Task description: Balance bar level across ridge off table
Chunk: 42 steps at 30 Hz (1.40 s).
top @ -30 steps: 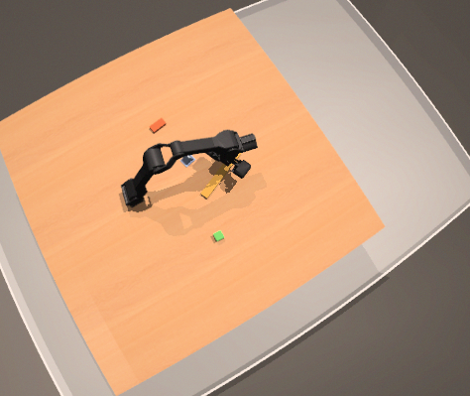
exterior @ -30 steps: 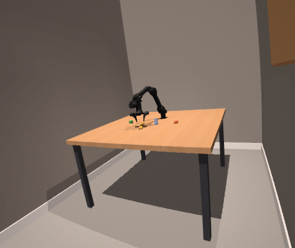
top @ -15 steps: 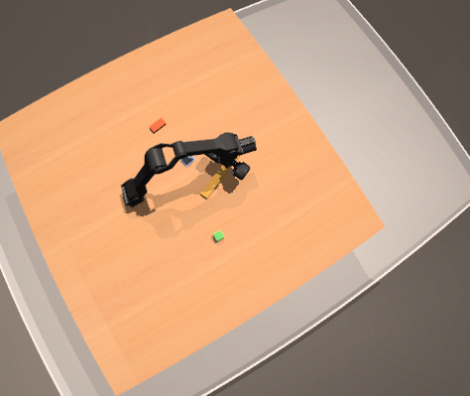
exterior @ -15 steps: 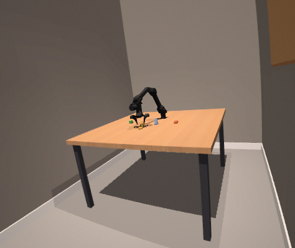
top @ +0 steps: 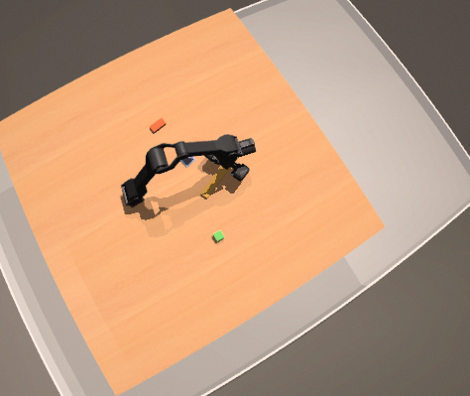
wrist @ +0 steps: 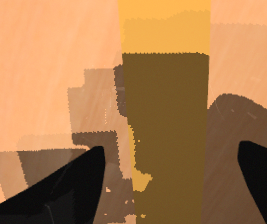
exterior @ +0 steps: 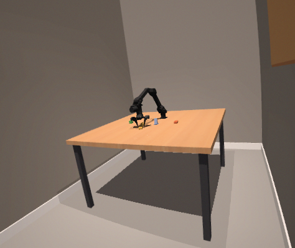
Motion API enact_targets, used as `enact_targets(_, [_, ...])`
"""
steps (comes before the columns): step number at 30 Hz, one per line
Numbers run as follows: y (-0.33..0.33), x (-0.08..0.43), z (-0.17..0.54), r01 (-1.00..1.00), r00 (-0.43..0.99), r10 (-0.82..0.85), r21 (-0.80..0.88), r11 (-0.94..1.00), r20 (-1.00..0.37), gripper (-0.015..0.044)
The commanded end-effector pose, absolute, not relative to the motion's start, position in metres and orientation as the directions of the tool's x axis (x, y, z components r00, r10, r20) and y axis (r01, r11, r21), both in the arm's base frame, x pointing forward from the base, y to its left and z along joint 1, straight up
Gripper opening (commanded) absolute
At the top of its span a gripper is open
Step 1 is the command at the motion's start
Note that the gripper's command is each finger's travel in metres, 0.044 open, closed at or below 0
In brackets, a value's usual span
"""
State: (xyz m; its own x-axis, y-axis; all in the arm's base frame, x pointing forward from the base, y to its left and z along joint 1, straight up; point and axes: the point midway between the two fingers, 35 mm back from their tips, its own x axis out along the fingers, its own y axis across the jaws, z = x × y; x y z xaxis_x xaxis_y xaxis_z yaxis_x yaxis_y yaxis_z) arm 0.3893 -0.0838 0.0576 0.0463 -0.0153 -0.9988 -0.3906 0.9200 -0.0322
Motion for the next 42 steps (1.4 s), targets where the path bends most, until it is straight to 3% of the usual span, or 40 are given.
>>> enact_targets(1, [-0.083, 0.388, 0.054, -0.394, 0.038, -0.008, -0.023, 0.919, -0.999, 0.0315])
enact_targets(13, [-0.083, 0.388, 0.054, -0.394, 0.038, -0.008, -0.023, 0.919, -0.999, 0.0315])
enact_targets(19, [-0.084, 0.388, 0.055, -0.391, 0.041, -0.014, -0.029, 0.920, -0.999, 0.0157])
enact_targets(27, [-0.084, 0.388, 0.055, -0.391, 0.041, -0.014, -0.029, 0.920, -0.999, 0.0104])
enact_targets(31, [-0.084, 0.389, 0.062, -0.391, 0.041, -0.014, -0.028, 0.920, -0.999, 0.0000])
enact_targets(42, [-0.084, 0.392, 0.090, -0.392, 0.040, -0.012, -0.027, 0.920, -0.999, 0.0000])
